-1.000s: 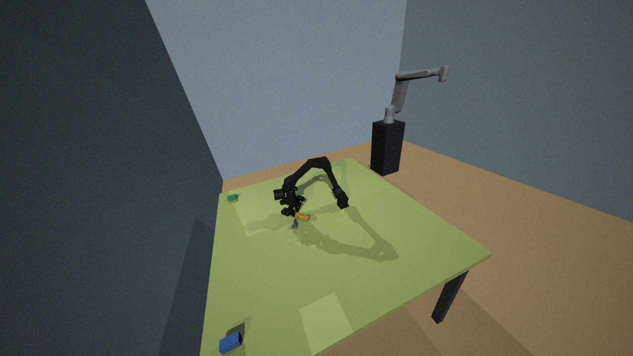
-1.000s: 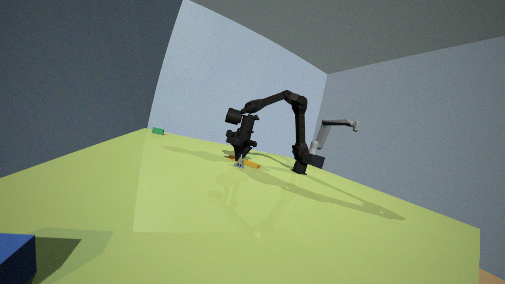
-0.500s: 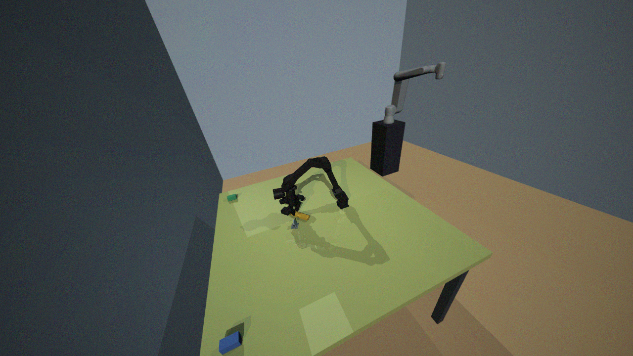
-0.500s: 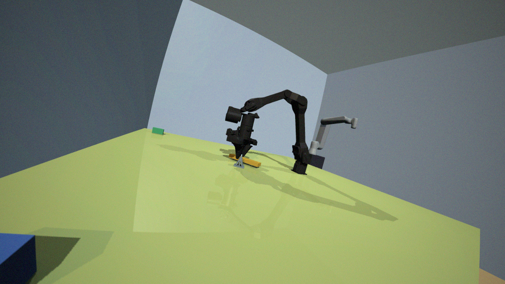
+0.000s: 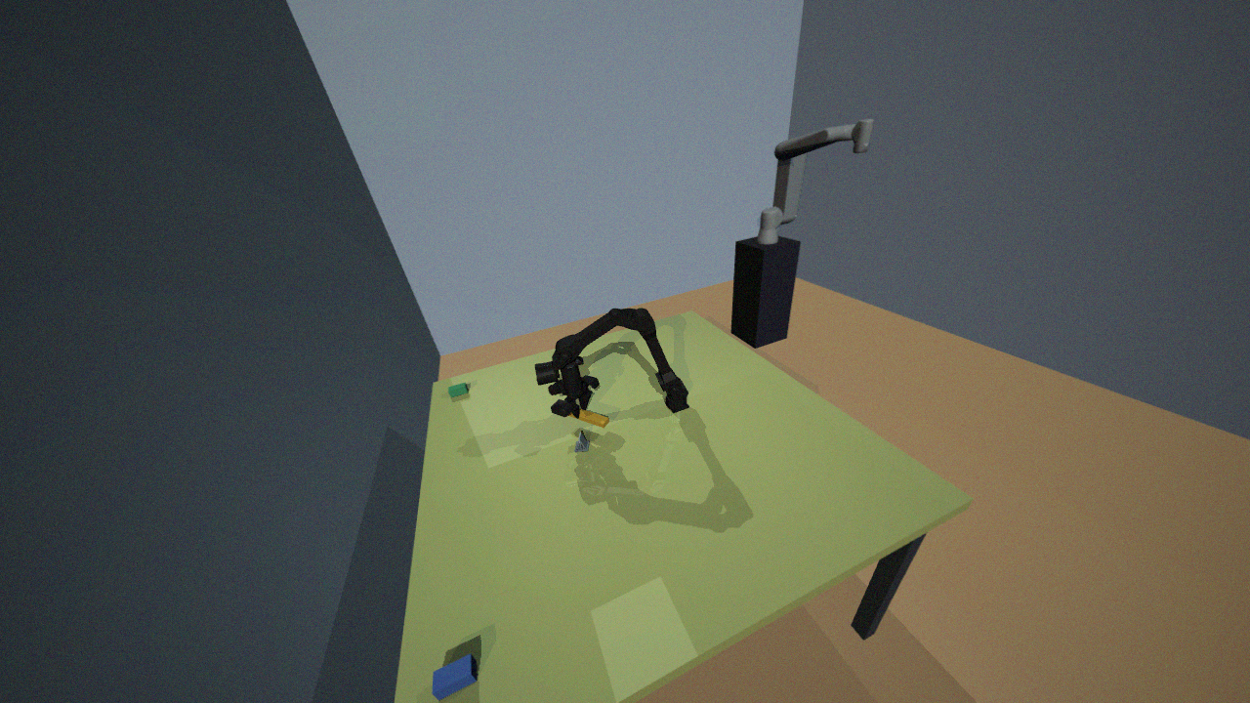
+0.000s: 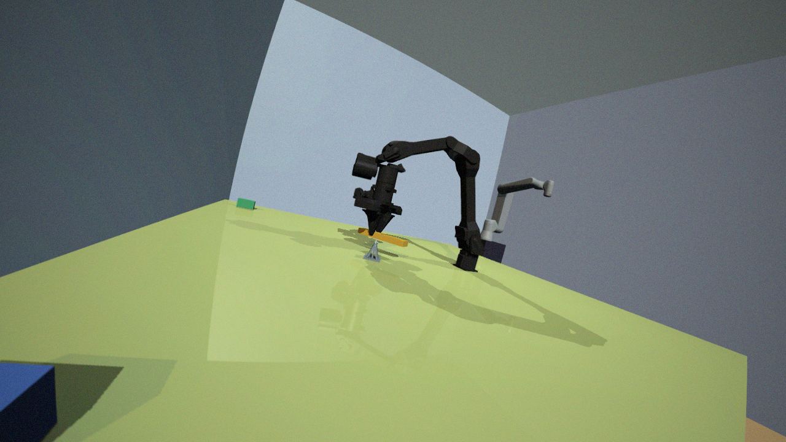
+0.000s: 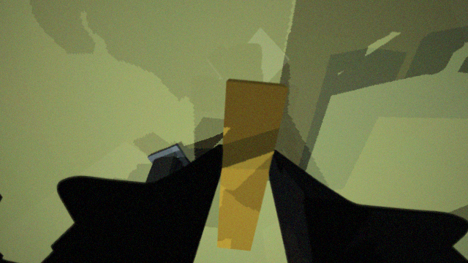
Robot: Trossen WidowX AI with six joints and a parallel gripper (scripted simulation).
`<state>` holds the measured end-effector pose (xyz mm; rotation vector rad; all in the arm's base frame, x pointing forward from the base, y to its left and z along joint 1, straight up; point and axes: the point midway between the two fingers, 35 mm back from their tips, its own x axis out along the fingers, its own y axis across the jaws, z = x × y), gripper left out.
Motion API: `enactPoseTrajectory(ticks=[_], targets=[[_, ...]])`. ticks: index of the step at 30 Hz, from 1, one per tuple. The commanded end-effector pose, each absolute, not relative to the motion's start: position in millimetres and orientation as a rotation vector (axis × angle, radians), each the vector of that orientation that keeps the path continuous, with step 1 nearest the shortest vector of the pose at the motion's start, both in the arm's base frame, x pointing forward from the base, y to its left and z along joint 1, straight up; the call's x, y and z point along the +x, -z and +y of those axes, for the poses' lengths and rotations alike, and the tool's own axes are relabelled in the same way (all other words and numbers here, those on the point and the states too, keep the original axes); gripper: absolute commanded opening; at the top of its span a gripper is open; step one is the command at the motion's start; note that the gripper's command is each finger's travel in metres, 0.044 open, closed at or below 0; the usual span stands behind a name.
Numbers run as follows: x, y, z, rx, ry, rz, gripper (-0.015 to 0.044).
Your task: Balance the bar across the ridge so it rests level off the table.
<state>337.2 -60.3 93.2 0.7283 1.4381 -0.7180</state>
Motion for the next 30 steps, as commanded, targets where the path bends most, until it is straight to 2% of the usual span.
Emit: enactPoseTrajectory(ticks=[1,19,30], targets=[[338.0,-109.6,-60.9,0.726,0.711,1.42,0.0],[333.4,-147.4,-59.8,0.721,0.708,1.421,0.0],[357.7,-149.7,-29.7,0.55,0.538,1.471,0.0]])
